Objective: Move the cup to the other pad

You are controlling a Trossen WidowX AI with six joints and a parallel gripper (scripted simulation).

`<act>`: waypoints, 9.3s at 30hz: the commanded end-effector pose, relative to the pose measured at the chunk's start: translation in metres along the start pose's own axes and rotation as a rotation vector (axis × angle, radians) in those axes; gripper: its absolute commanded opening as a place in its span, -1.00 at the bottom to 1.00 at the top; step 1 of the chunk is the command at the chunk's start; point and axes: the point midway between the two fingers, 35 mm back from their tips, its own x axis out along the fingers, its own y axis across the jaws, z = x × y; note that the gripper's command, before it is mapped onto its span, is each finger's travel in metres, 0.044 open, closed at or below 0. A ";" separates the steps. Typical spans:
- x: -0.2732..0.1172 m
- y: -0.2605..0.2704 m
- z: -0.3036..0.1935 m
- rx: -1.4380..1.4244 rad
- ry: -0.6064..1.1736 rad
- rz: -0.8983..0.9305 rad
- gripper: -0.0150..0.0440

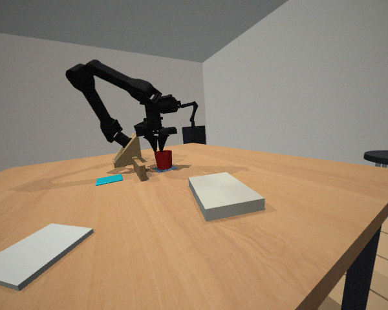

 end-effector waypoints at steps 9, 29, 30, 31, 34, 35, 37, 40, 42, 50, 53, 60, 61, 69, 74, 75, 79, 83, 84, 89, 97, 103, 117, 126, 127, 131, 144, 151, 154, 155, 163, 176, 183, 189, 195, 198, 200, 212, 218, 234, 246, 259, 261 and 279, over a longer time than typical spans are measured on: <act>0.022 -0.003 0.000 -0.008 -0.007 -0.009 0.01; 0.037 -0.004 0.000 -0.001 -0.004 -0.007 -0.28; 0.037 -0.004 0.000 -0.001 -0.004 -0.007 -0.30; 0.037 -0.004 0.000 -0.001 -0.004 -0.007 -0.33; 0.037 -0.004 0.000 -0.001 -0.004 -0.007 -0.39; 0.037 -0.004 0.000 -0.001 -0.004 -0.007 -0.42; 0.037 -0.004 0.000 -0.001 -0.004 -0.007 -0.46; 0.037 -0.004 0.000 -0.001 -0.004 -0.007 -0.49; 0.035 -0.003 0.000 -0.001 -0.003 -0.007 -0.49; 0.008 0.000 -0.001 -0.005 -0.002 -0.006 -0.49; -0.003 0.000 -0.001 -0.006 -0.002 -0.006 -0.49; -0.028 0.001 -0.002 -0.008 -0.004 -0.007 -0.49; -0.032 0.001 -0.002 -0.008 -0.004 -0.008 -0.49; -0.043 0.001 -0.002 -0.016 -0.012 -0.003 -0.49; -0.043 0.001 -0.002 -0.016 -0.012 -0.003 -0.49; -0.043 0.001 -0.002 -0.016 -0.012 -0.003 -0.49; -0.043 0.001 -0.002 -0.016 -0.012 -0.003 -0.49; -0.043 0.001 -0.002 -0.016 -0.012 -0.003 -0.49; -0.043 0.001 -0.002 -0.015 -0.012 -0.003 -0.49; -0.043 -0.002 0.004 -0.014 -0.011 -0.005 -0.49; -0.044 -0.010 0.020 -0.012 -0.009 -0.008 -0.49; -0.046 -0.016 0.031 -0.011 -0.008 -0.009 -0.49; -0.048 -0.030 0.058 -0.010 -0.009 -0.011 -0.49; -0.049 -0.040 0.077 -0.010 -0.009 -0.012 -0.49; -0.049 -0.041 0.079 -0.010 -0.009 -0.012 -0.49; -0.050 -0.046 0.088 -0.010 -0.010 -0.012 -0.49; -0.051 -0.062 0.115 -0.011 -0.011 -0.013 -0.49; -0.051 -0.071 0.129 -0.011 -0.011 -0.014 -0.49; -0.051 -0.075 0.135 -0.011 -0.012 -0.014 -0.49; -0.051 -0.076 0.137 -0.011 -0.012 -0.014 -0.49; -0.051 -0.087 0.154 -0.011 -0.012 -0.014 -0.49; -0.050 -0.108 0.181 -0.011 -0.014 -0.016 -0.49; -0.046 -0.109 0.182 -0.011 -0.014 -0.016 -0.49; -0.038 -0.108 0.182 -0.011 -0.014 -0.015 -0.49; -0.030 -0.108 0.183 -0.010 -0.014 -0.015 -0.49; -0.025 -0.108 0.183 -0.010 -0.015 -0.015 -0.49; -0.023 -0.108 0.183 -0.010 -0.015 -0.015 -0.49; -0.006 -0.108 0.184 -0.010 -0.015 -0.015 -0.49; 0.002 -0.109 0.184 -0.010 -0.015 -0.015 -0.49; 0.023 -0.111 0.185 -0.010 -0.017 -0.016 -0.49; 0.026 -0.110 0.186 -0.003 -0.015 -0.011 -0.49; 0.026 -0.110 0.186 -0.003 -0.015 -0.011 -0.06; 0.026 -0.110 0.186 -0.003 -0.015 -0.011 -0.06; 0.004 -0.108 0.185 -0.006 -0.013 -0.012 -0.06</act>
